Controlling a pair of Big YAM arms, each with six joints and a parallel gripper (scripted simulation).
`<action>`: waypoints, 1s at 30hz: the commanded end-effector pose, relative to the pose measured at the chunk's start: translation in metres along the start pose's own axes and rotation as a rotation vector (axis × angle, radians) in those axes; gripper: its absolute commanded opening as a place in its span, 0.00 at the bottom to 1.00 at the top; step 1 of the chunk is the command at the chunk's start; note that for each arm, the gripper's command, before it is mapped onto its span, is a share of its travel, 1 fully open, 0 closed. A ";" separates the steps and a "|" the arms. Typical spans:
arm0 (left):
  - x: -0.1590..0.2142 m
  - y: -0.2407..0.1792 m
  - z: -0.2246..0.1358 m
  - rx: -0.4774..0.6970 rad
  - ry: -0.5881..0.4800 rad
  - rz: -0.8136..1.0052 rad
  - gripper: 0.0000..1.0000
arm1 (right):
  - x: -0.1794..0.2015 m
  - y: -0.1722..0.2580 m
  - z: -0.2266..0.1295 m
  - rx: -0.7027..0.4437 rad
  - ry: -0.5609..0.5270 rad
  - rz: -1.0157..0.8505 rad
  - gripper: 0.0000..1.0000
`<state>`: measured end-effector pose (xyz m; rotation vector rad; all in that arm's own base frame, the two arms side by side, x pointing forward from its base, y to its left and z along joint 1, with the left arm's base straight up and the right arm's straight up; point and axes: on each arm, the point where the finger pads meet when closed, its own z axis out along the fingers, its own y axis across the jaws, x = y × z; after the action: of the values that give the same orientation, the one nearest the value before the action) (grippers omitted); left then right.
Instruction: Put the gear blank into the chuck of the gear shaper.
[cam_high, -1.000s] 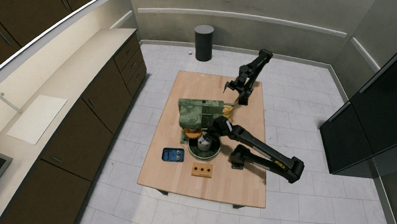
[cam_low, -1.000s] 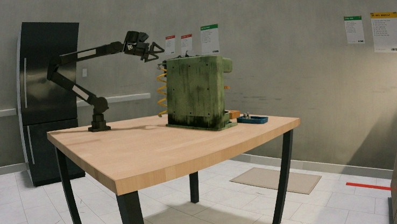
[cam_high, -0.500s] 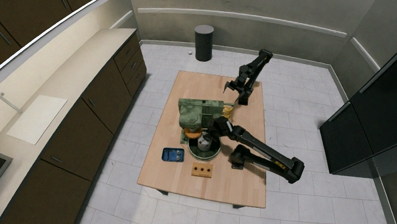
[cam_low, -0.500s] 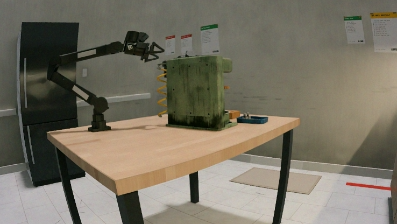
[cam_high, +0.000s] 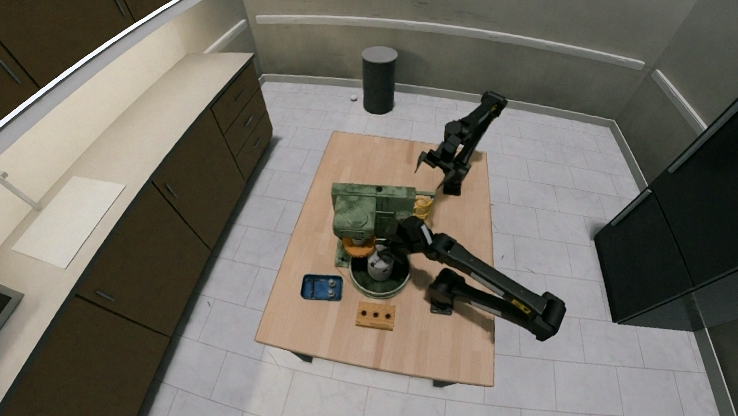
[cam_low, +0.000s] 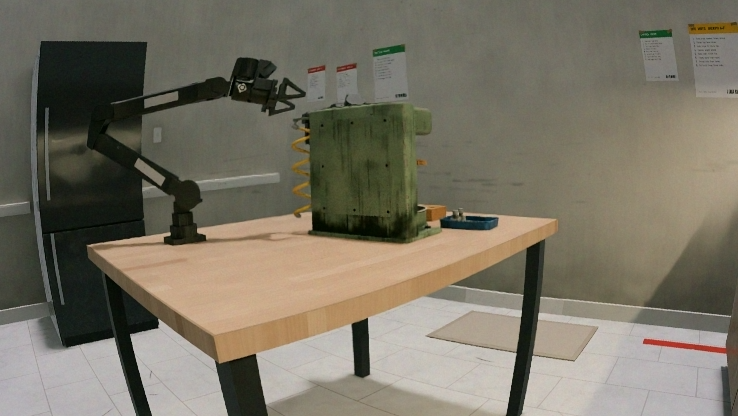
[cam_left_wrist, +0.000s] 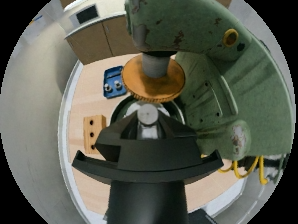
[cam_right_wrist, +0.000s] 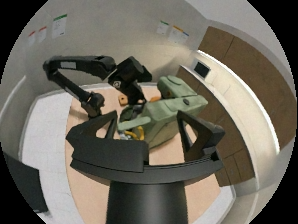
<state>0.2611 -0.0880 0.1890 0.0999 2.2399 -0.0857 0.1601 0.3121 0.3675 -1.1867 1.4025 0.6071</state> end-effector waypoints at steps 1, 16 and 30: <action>0.040 0.005 0.018 -0.020 0.089 0.028 0.23 | -0.028 -0.015 -0.004 0.031 -0.043 0.019 1.00; 0.039 0.004 0.022 -0.015 0.066 0.021 0.23 | -0.028 -0.015 -0.004 0.031 -0.043 0.019 1.00; -0.019 -0.004 -0.002 0.016 -0.059 -0.015 0.53 | -0.028 -0.015 -0.004 0.031 -0.043 0.019 1.00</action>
<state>0.2605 -0.0880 0.1744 0.0994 2.2408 -0.0888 0.1601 0.3121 0.3675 -1.1867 1.4025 0.6071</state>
